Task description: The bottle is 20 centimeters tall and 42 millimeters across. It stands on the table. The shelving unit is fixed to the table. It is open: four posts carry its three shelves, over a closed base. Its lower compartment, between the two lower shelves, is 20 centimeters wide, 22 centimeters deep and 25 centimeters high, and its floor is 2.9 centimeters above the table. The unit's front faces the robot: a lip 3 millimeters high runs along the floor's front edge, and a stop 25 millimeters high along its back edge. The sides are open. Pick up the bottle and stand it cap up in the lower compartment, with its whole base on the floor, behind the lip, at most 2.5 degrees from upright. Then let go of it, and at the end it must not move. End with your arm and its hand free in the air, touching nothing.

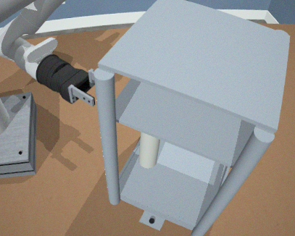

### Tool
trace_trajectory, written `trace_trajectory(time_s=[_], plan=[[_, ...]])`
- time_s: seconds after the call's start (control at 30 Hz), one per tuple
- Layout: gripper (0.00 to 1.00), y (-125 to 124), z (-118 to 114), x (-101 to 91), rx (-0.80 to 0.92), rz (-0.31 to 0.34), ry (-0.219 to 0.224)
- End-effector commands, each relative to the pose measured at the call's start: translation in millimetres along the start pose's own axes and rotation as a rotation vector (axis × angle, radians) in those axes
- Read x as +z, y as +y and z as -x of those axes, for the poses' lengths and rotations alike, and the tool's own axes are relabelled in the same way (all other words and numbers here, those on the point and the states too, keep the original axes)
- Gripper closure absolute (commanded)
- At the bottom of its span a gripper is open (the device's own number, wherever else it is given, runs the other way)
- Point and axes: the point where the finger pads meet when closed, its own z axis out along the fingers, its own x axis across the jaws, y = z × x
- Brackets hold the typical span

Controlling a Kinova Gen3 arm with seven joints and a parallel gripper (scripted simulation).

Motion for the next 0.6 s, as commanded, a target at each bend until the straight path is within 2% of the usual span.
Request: trace_trajectory(time_s=[0.0,0.27,0.57], plan=[[0.0,-10.1,2.4,0.3,0.01,0.003,-0.002],[0.0,-32.0,2.2,0.4,0.01,0.003,-0.002],[0.0,-44.6,2.1,0.4,0.01,0.003,-0.002]])
